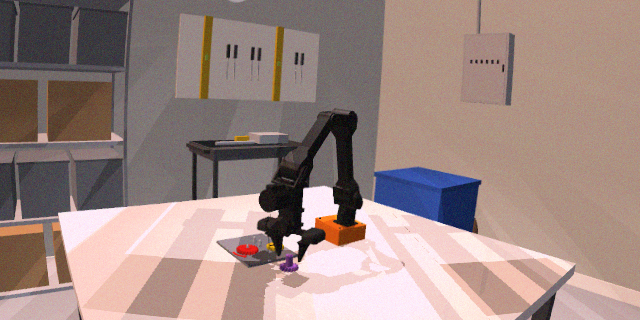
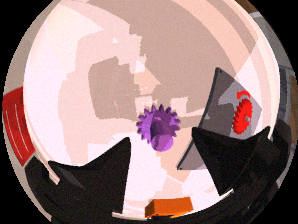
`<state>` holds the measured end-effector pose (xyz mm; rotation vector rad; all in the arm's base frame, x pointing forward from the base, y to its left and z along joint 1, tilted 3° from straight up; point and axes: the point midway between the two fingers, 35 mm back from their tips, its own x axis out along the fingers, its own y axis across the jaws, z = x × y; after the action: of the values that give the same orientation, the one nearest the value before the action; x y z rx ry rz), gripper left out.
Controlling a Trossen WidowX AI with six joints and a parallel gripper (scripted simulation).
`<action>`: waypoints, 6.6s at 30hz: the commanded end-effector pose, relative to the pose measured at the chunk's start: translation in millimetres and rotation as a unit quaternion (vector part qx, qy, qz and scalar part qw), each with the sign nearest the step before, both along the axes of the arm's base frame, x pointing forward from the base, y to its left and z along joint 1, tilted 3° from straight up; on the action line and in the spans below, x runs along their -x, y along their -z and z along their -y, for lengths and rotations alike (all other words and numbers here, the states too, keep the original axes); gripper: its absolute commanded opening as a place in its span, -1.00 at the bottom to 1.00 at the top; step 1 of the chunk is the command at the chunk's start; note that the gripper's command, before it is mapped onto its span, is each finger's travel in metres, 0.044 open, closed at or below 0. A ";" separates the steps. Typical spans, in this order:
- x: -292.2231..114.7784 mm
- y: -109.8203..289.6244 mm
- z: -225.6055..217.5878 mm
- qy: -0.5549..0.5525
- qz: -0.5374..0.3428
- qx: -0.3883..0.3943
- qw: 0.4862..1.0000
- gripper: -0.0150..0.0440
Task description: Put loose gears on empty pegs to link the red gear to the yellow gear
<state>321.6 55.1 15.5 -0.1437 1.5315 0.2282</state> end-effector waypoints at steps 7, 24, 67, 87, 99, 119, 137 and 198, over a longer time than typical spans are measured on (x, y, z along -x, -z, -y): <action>0.5 1.7 -0.8 0.002 -0.003 -0.002 1.000 -0.27; -3.5 -16.8 -1.1 0.002 -0.002 -0.002 1.000 -0.49; 0.3 -128.5 1.0 0.002 -0.002 -0.002 1.000 -0.49; 0.5 -130.0 24.3 0.002 -0.002 0.000 1.000 -0.49; -0.9 -113.6 53.2 0.002 -0.002 0.001 1.000 -0.49; 5.5 -86.8 100.5 0.009 -0.003 0.003 1.000 -0.49; 18.5 -62.3 141.3 0.004 -0.003 0.005 1.000 -0.49; 29.4 -17.5 164.3 -0.030 -0.002 0.007 1.000 -0.49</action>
<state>293.1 -109.7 41.9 -0.2404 1.5167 0.3002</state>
